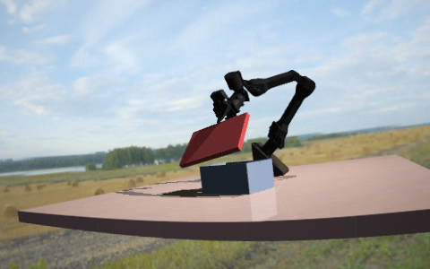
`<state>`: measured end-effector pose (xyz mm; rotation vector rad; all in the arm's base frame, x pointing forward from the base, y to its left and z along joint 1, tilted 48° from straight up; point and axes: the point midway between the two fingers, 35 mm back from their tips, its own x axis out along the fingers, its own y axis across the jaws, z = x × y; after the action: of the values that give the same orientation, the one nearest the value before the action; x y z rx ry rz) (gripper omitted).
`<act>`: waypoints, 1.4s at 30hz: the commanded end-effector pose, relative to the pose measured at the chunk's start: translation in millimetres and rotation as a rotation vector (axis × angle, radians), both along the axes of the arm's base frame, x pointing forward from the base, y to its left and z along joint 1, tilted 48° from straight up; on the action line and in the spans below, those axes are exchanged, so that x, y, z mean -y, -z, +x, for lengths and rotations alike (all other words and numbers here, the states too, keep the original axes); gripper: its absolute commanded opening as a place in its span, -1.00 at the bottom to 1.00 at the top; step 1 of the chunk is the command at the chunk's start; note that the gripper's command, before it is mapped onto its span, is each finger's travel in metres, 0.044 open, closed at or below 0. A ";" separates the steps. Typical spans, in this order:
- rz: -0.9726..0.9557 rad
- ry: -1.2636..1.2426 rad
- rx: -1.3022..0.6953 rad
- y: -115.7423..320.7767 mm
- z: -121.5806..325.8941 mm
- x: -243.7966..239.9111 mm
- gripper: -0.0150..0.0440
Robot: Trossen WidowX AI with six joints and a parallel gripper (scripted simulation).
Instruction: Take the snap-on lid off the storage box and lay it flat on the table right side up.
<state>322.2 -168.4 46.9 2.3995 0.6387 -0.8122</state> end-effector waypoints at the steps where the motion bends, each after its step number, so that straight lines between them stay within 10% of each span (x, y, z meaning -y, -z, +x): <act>1: -0.005 0.005 0.006 5.0 -4.8 8.0 -0.49; 42: -0.010 0.005 0.006 59.2 -43.4 57.0 -0.49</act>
<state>280.9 -216.0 -11.2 2.4001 0.6422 -0.8214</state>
